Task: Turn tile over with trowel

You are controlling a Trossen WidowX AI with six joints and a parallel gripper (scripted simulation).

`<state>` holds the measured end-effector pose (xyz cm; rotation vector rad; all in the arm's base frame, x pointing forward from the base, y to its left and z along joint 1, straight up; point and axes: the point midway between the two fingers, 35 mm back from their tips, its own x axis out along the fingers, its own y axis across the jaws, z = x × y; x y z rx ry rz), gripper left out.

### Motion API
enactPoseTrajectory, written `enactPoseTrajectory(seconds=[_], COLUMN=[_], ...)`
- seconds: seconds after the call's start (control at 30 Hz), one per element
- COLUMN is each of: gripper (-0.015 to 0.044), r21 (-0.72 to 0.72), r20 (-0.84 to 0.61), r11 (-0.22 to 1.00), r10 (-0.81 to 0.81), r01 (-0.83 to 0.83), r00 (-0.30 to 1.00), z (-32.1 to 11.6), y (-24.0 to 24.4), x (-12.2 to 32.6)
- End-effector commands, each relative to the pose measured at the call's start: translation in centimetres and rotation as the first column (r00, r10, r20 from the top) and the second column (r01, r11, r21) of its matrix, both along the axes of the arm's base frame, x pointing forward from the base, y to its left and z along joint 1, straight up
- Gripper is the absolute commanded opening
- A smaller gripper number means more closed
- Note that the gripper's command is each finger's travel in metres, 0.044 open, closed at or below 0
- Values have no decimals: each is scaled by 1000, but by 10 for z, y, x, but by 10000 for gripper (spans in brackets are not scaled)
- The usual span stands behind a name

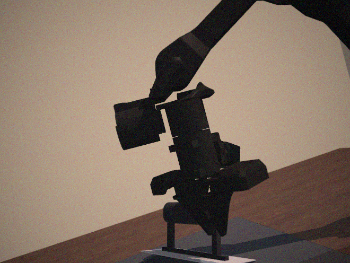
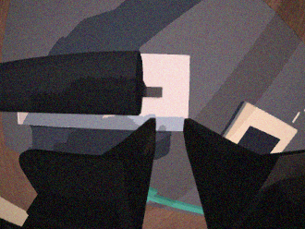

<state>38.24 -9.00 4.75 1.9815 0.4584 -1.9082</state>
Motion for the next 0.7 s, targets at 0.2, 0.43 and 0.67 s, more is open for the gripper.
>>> enactPoseTrajectory(seconds=[0.2, 0.43, 0.67], gripper=[100, 100, 87], r21=[-1, 2, 2], r20=[0, 6, 3], r11=[1000, 1000, 1000], r10=[-6, -5, -5], r01=[6, 5, 5], r00=[1000, 1000, 1000], z=[29, 28, 28], y=[-2, -2, -2], x=[-6, -5, -5])
